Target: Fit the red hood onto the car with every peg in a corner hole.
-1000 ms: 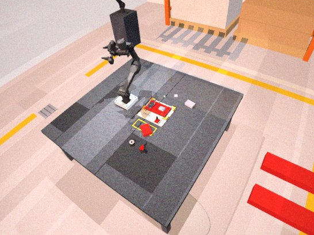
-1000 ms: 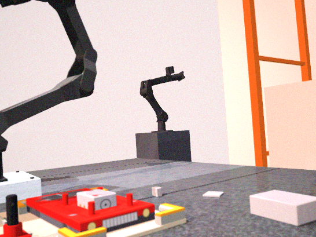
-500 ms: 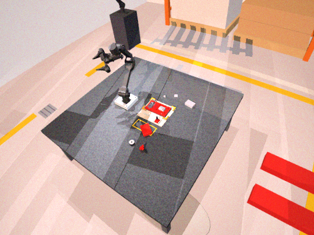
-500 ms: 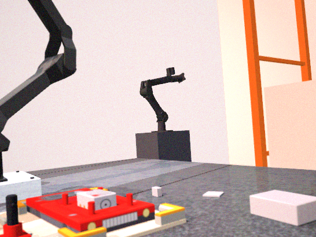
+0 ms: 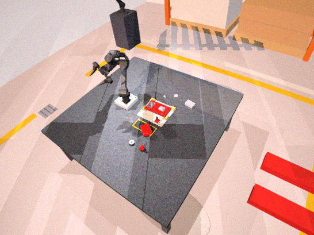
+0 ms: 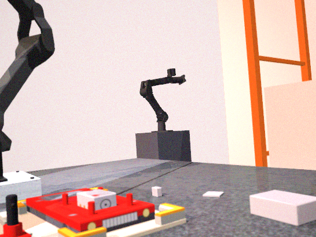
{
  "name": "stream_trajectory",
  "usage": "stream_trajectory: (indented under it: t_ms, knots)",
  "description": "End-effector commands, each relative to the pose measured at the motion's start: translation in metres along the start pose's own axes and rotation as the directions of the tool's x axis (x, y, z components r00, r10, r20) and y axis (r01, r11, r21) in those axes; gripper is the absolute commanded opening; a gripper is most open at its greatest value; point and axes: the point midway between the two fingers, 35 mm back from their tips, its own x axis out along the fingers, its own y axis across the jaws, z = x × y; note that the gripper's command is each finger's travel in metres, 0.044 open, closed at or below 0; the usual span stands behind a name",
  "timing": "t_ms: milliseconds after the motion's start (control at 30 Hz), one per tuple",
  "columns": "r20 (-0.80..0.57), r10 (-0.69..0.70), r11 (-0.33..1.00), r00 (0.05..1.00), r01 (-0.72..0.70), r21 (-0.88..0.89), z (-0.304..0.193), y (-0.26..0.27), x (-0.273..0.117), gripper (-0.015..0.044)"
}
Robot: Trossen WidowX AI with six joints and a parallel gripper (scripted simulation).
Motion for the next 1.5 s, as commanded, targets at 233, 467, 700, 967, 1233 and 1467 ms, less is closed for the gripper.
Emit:
stream_trajectory:
  t_ms: [233,467,700,967,1233,1467]
  knots:
    - [-0.058,0.312,0.943,0.948,-0.316,-0.107,0.034,0.112,0.03,0.044]
    - [-0.111,0.459,0.872,0.882,-0.471,-0.136,0.039,0.177,0.033,0.044]
    - [-0.229,0.581,0.763,0.781,-0.621,-0.179,0.032,0.253,0.027,0.044]
    - [-0.392,0.658,0.622,0.643,-0.758,-0.197,0.005,0.336,0.009,0.044]
    - [-0.565,0.657,0.489,0.499,-0.853,-0.184,-0.038,0.409,-0.018,0.044]
    - [-0.678,0.614,0.414,0.405,-0.896,-0.16,-0.076,0.451,-0.039,0.044]
